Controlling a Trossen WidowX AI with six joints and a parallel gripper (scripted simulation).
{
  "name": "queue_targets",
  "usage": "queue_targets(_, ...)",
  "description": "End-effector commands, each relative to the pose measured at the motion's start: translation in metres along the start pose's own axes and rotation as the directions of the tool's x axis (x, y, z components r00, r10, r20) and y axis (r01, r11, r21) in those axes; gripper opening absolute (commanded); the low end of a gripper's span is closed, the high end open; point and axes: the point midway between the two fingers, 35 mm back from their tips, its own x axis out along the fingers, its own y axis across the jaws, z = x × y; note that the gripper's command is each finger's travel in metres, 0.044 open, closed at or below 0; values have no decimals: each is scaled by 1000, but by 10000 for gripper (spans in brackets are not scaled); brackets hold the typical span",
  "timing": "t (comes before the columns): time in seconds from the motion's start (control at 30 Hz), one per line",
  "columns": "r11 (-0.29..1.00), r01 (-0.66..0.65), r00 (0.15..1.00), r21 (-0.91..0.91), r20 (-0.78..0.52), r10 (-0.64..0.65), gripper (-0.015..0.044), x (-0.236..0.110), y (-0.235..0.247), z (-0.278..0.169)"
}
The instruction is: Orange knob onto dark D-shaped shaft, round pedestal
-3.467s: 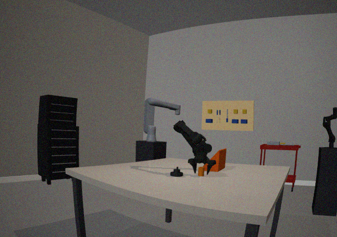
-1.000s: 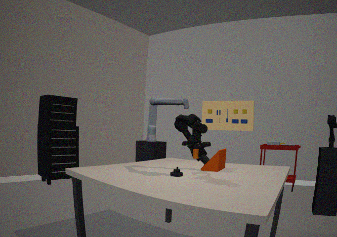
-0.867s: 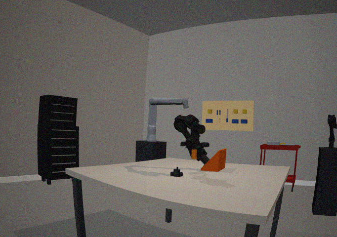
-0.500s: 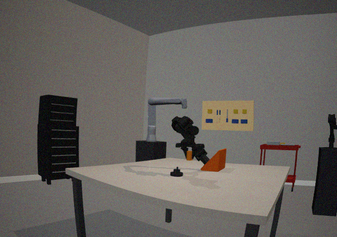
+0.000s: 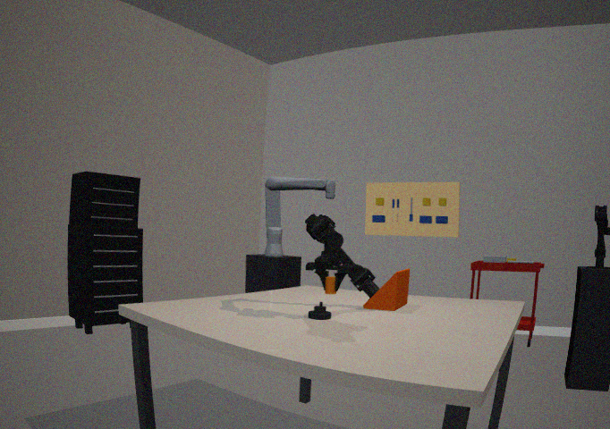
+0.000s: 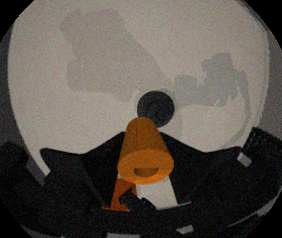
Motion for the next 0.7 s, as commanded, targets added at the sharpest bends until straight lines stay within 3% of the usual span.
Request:
queue_targets(0.0,1000,7,1000,-2,8,-7,0,3,-14,5)
queue_targets(0.67,1000,19,1000,-5,8,-19,0,29,-35,10)
